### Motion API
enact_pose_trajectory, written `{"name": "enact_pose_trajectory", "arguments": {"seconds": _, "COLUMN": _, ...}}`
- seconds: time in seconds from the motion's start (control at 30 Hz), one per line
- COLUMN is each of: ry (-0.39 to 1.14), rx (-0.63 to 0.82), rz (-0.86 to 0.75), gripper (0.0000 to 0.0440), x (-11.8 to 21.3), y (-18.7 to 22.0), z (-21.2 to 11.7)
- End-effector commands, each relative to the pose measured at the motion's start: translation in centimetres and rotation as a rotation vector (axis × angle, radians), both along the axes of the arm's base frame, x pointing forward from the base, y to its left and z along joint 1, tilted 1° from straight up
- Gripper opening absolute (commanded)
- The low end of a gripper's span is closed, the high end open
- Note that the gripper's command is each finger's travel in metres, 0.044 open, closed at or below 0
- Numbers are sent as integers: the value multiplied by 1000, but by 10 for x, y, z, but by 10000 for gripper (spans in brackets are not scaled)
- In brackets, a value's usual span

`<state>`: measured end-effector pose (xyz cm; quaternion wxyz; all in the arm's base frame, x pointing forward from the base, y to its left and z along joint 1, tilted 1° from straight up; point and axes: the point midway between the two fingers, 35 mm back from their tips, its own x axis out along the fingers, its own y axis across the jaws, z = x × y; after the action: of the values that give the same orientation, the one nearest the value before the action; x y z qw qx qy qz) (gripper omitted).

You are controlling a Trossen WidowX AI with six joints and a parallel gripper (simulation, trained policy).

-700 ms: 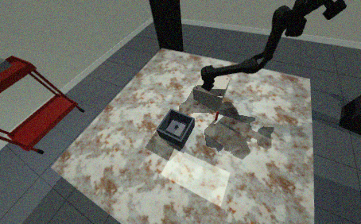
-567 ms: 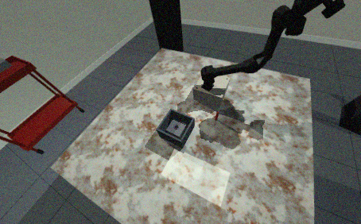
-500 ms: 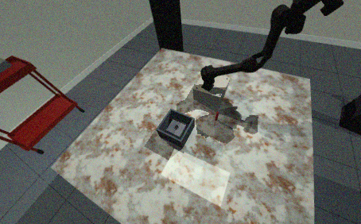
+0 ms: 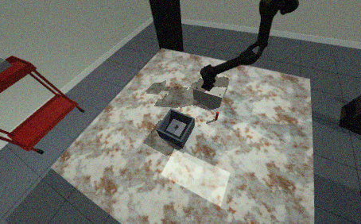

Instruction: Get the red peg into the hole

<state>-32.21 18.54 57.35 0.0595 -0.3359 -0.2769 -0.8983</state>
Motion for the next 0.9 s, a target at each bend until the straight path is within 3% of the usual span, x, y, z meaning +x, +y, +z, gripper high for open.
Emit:
{"name": "enact_pose_trajectory", "arguments": {"seconds": 0.0, "ry": 91, "rx": 7, "rz": 116, "gripper": 440, "x": 21, "y": -36, "z": 24}}
{"name": "enact_pose_trajectory", "arguments": {"seconds": 0.47, "ry": 345, "rx": 27, "rz": 533, "gripper": 440, "x": 110, "y": -140, "z": 74}}
{"name": "enact_pose_trajectory", "arguments": {"seconds": 0.87, "ry": 513, "rx": 112, "rz": 904, "gripper": 440, "x": 216, "y": -214, "z": 86}}
